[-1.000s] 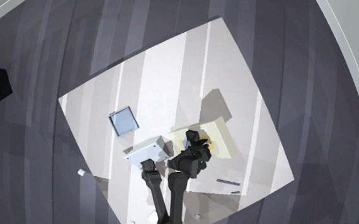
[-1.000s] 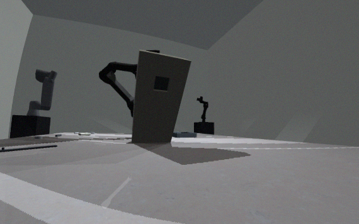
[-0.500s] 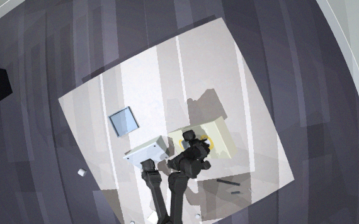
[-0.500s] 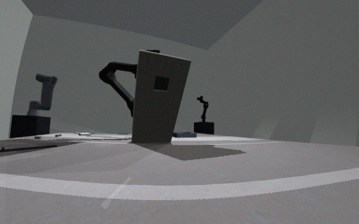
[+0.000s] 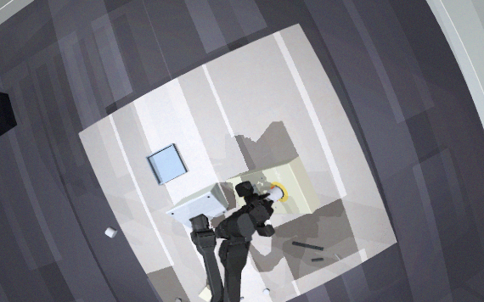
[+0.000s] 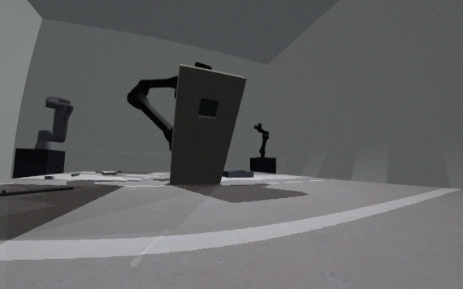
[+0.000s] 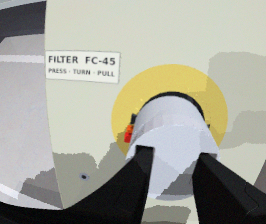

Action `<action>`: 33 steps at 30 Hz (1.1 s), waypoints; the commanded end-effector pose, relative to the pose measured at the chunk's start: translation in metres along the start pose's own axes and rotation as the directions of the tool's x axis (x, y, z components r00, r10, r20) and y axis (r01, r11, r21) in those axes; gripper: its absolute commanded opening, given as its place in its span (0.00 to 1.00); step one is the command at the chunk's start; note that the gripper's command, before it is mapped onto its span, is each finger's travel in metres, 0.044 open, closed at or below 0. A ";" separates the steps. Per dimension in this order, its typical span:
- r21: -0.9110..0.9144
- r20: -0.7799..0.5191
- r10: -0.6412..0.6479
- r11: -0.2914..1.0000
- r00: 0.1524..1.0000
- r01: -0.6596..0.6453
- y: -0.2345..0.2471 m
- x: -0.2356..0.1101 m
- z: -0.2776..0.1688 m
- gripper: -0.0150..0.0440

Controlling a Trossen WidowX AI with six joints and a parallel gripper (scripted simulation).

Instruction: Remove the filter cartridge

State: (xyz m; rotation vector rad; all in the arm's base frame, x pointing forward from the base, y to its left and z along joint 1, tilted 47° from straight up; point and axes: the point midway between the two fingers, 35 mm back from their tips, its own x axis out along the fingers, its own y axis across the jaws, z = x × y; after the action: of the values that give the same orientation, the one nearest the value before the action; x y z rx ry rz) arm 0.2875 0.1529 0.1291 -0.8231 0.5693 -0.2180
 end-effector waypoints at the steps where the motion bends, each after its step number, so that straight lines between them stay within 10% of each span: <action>1: 0.015 0.012 0.006 1.000 1.000 -0.007 0.000 -0.019 0.000 0.25; 33: 0.004 0.010 0.008 1.000 1.000 -0.008 0.001 -0.015 -0.072 0.30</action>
State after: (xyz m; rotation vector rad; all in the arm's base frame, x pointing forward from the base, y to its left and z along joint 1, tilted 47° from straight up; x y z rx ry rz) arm 0.2343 0.1129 0.0938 -0.8201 0.5642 -0.2082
